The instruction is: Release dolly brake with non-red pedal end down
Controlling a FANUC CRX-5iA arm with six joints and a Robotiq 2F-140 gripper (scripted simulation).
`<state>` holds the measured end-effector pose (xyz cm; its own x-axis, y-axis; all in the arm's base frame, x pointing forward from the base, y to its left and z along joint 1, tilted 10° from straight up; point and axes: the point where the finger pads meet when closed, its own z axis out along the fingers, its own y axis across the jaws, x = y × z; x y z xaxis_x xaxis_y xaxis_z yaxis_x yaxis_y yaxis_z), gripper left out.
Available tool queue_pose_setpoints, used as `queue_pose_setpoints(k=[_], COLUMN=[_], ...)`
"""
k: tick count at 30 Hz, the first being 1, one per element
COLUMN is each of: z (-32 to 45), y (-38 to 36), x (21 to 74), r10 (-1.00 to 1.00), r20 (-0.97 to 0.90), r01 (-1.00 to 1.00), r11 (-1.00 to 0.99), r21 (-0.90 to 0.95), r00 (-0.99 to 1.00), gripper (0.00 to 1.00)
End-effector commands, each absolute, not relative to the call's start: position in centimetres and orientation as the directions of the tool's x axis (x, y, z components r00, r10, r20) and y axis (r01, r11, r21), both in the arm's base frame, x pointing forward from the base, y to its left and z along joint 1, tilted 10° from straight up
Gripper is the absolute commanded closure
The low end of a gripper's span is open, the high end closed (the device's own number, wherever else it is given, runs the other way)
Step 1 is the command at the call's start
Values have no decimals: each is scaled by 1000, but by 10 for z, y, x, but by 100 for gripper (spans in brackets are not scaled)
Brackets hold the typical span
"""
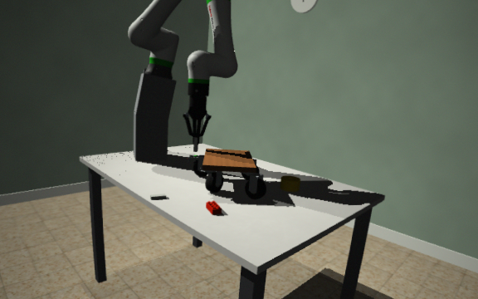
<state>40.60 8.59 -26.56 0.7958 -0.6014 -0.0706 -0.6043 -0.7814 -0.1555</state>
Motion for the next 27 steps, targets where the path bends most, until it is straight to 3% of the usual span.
queue_pose_setpoints(k=[1,27], z=[-270,-281], y=[87,89], x=[406,407], r10=[-601,-601], r20=[-70,-70], r01=[-604,-604], r11=[-781,-781], r21=[-156,-156], r00=[796,796], gripper=[100,100])
